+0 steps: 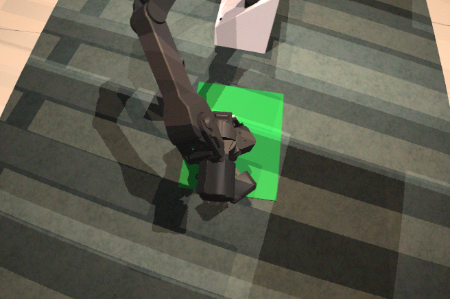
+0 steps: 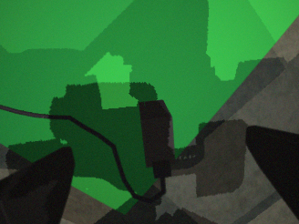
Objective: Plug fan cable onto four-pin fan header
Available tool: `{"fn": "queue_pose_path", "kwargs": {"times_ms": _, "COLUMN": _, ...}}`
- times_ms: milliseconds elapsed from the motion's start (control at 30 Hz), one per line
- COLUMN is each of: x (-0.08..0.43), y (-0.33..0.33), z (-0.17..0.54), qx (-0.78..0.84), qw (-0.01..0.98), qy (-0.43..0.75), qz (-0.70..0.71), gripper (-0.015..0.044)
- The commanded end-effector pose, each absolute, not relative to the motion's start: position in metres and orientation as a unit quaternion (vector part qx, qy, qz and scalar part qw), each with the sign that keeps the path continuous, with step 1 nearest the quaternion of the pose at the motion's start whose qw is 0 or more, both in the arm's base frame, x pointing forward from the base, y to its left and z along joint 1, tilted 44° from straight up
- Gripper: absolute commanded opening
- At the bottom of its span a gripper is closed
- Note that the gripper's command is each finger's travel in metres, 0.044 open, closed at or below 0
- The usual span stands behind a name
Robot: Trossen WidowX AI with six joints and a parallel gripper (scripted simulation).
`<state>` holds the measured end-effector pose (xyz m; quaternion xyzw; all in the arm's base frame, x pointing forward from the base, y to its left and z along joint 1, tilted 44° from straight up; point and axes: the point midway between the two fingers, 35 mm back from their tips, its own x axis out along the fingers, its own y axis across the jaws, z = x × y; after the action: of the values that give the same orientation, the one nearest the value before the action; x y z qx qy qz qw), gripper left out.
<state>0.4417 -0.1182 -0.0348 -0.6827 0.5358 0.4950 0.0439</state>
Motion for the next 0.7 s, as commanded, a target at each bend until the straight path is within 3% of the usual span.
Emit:
{"fn": "queue_pose_path", "kwargs": {"times_ms": 0, "x": 0.442, "y": -0.12, "z": -0.037, "qx": -0.685, "qw": 0.04, "qy": 0.534, "qz": 0.494, "gripper": 0.044}}
{"fn": "queue_pose_path", "kwargs": {"times_ms": 667, "x": 0.44, "y": -0.143, "z": -0.06, "qx": -0.685, "qw": 0.039, "qy": 0.534, "qz": 0.494, "gripper": 0.044}}
